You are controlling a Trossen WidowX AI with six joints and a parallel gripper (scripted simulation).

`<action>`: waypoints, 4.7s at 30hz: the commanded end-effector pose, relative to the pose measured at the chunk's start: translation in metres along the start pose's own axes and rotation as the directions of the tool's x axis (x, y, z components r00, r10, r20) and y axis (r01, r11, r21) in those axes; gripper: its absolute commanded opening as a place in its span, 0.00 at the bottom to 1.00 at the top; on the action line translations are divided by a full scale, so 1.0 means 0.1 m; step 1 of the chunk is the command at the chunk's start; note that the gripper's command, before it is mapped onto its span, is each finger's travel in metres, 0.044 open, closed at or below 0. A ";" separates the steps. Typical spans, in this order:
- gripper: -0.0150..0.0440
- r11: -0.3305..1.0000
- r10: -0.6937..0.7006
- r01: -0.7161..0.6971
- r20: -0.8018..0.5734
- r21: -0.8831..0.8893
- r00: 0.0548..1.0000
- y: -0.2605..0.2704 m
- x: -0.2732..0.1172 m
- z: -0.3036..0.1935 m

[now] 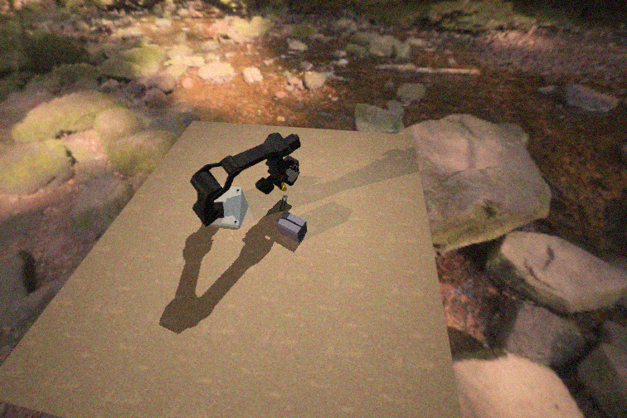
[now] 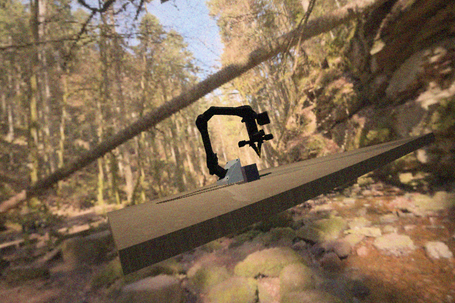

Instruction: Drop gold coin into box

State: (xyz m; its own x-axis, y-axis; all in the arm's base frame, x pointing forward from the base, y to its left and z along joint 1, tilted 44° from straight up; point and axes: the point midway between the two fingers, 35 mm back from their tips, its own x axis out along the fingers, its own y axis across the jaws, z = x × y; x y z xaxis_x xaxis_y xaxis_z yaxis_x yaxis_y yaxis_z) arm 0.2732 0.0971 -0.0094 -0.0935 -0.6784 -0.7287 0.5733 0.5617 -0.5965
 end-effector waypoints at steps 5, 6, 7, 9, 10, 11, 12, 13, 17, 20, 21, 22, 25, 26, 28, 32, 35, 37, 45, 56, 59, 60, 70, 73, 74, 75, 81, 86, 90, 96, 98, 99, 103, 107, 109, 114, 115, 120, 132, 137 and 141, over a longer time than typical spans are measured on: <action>0.25 0.995 0.003 -0.003 -0.002 -0.100 1.000 0.01 -0.01 0.01; 0.25 0.995 0.003 -0.004 -0.002 -0.101 1.000 0.00 -0.02 0.02; 0.25 0.995 0.004 -0.004 -0.002 -0.101 1.000 0.00 -0.02 0.04; 0.25 0.995 0.005 -0.005 -0.003 -0.102 1.000 -0.02 -0.02 0.08; 0.25 0.995 0.005 -0.006 -0.003 -0.102 1.000 -0.03 -0.02 0.11; 0.25 0.995 0.006 -0.006 -0.003 -0.102 1.000 -0.04 -0.02 0.13; 0.25 0.995 0.006 -0.007 -0.003 -0.102 1.000 -0.05 -0.02 0.15; 0.25 0.995 0.007 -0.007 -0.003 -0.103 1.000 -0.07 -0.03 0.17; 0.25 0.995 0.008 -0.009 -0.004 -0.103 1.000 -0.11 -0.03 0.26; 0.25 0.995 0.009 -0.010 -0.004 -0.103 1.000 -0.15 -0.03 0.33; 0.25 0.995 0.009 -0.010 -0.004 -0.104 1.000 -0.16 -0.03 0.35; 0.25 0.995 0.010 -0.010 -0.004 -0.104 1.000 -0.17 -0.04 0.37; 0.25 0.995 0.010 -0.011 -0.004 -0.104 1.000 -0.21 -0.04 0.43; 0.25 0.995 0.010 -0.011 -0.004 -0.104 1.000 -0.22 -0.04 0.45; 0.25 0.995 0.010 -0.011 -0.004 -0.104 1.000 -0.25 -0.04 0.50; 0.25 0.995 0.011 -0.011 -0.003 -0.104 1.000 -0.31 -0.04 0.58; 0.25 0.994 0.011 -0.011 -0.004 -0.105 1.000 -0.35 -0.04 0.64; 0.25 0.994 0.012 -0.012 -0.004 -0.106 1.000 -0.37 -0.04 0.67; 0.25 0.994 0.013 -0.013 -0.005 -0.108 1.000 -0.49 -0.03 0.81; 0.25 0.995 0.005 -0.005 -0.001 -0.104 1.000 -0.67 -0.02 1.02; 0.25 0.995 0.003 -0.002 0.001 -0.103 1.000 -0.72 -0.02 1.07; 0.25 0.995 0.002 -0.002 0.001 -0.103 1.000 -0.74 -0.02 1.09; 0.25 0.995 -0.009 0.008 -0.003 -0.102 1.000 -0.82 0.01 1.15; 0.25 0.995 -0.010 0.010 -0.005 -0.102 1.000 -0.82 0.02 1.13; 0.25 0.995 -0.010 0.010 -0.005 -0.102 1.000 -0.82 0.02 1.13; 0.25 0.995 -0.010 0.010 -0.005 -0.102 1.000 -0.82 0.02 1.13; 0.25 0.995 -0.010 0.010 -0.005 -0.101 1.000 -0.82 0.02 1.14; 0.25 0.995 -0.010 0.010 -0.005 -0.098 1.000 -0.84 -0.01 1.18; 0.25 0.996 -0.010 0.010 -0.005 -0.093 1.000 -0.85 -0.03 1.20; 0.25 0.996 -0.010 0.010 -0.005 -0.092 1.000 -0.84 -0.03 1.22; 0.25 0.995 -0.012 0.011 -0.007 -0.095 1.000 -0.84 -0.02 1.20; 0.25 0.995 -0.013 0.012 -0.008 -0.097 1.000 -0.85 -0.02 1.20; 0.25 0.995 -0.013 0.012 -0.009 -0.099 1.000 -0.85 -0.02 1.19; 0.25 0.995 -0.013 0.012 -0.009 -0.099 1.000 -0.85 -0.01 1.19; 0.25 0.995 -0.013 0.013 -0.008 -0.099 1.000 -0.85 0.01 1.19; 0.25 0.994 -0.014 0.013 -0.008 -0.107 1.000 -0.85 0.03 1.18; 0.25 0.994 -0.014 0.013 -0.008 -0.108 1.000 -0.85 0.03 1.18; 0.25 0.994 -0.014 0.013 -0.008 -0.110 1.000 -0.85 0.05 1.17; 0.25 0.994 -0.014 0.013 -0.008 -0.108 1.000 -0.85 0.10 1.18; 0.25 0.994 -0.014 0.013 -0.008 -0.108 1.000 -0.85 0.12 1.18; 0.25 0.994 -0.014 0.013 -0.008 -0.108 1.000 -0.85 0.14 1.18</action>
State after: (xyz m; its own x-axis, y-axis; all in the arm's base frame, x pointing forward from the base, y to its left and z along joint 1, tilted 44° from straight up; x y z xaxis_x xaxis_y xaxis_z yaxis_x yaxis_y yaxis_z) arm 0.3206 -0.0147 0.0728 -0.1059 -0.6791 -0.7264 0.4887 0.6007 -0.6328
